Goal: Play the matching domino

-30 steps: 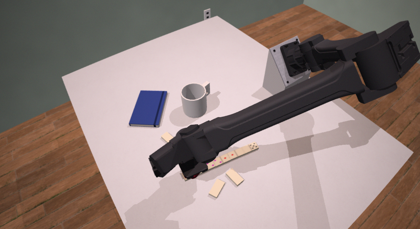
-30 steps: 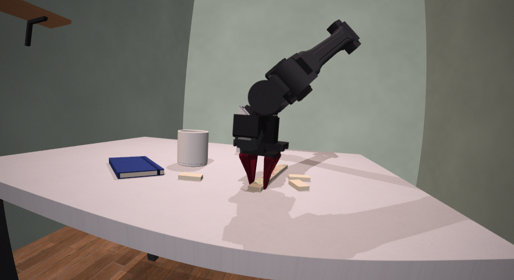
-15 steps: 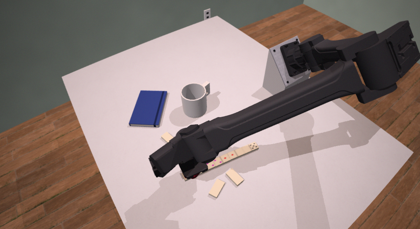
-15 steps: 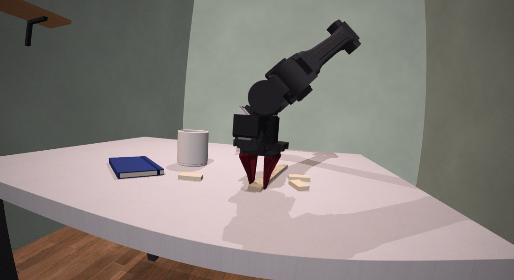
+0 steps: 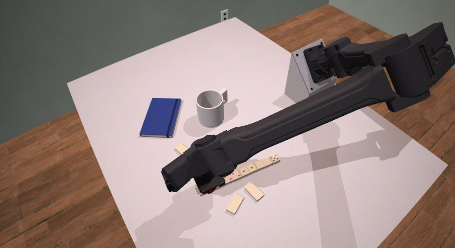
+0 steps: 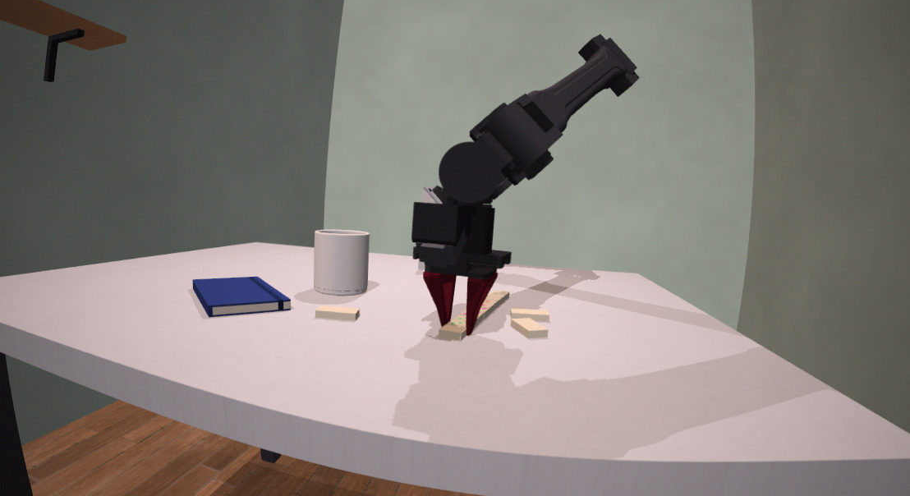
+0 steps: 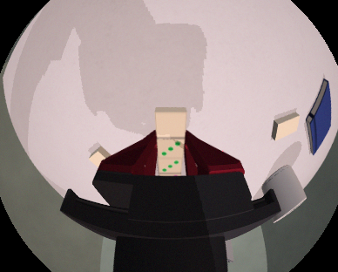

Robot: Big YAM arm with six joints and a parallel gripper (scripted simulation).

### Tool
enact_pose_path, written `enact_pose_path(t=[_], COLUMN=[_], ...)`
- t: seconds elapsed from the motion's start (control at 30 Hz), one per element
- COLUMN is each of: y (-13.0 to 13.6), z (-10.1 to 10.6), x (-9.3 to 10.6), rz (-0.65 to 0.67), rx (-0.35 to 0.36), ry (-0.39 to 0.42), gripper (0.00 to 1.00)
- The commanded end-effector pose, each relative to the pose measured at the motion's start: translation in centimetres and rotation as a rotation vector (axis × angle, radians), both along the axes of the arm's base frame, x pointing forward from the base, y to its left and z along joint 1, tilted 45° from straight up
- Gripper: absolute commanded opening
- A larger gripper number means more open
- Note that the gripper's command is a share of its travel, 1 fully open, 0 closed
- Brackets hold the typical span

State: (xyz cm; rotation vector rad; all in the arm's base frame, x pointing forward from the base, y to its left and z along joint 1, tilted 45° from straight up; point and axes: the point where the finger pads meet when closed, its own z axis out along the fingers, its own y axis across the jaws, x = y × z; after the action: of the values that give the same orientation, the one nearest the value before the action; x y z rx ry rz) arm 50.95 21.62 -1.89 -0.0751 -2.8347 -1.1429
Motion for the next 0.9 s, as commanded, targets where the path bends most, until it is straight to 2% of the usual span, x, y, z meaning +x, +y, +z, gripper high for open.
enact_pose_path(t=[0.0,0.3,0.33,0.63,0.87], y=[0.7,1.0,-0.1,1.1,1.1], z=[1.3,1.6,0.5,1.7,1.7], x=[0.8,0.9,0.4,0.9,0.9], rz=[0.01,0.013,-0.003,0.016,0.016], rx=[0.001,0.001,0.0,0.0,0.0], ry=[-0.026,-0.03,-0.009,-0.032,-0.032], gripper=[0.22,0.22,0.22,0.22,0.22])
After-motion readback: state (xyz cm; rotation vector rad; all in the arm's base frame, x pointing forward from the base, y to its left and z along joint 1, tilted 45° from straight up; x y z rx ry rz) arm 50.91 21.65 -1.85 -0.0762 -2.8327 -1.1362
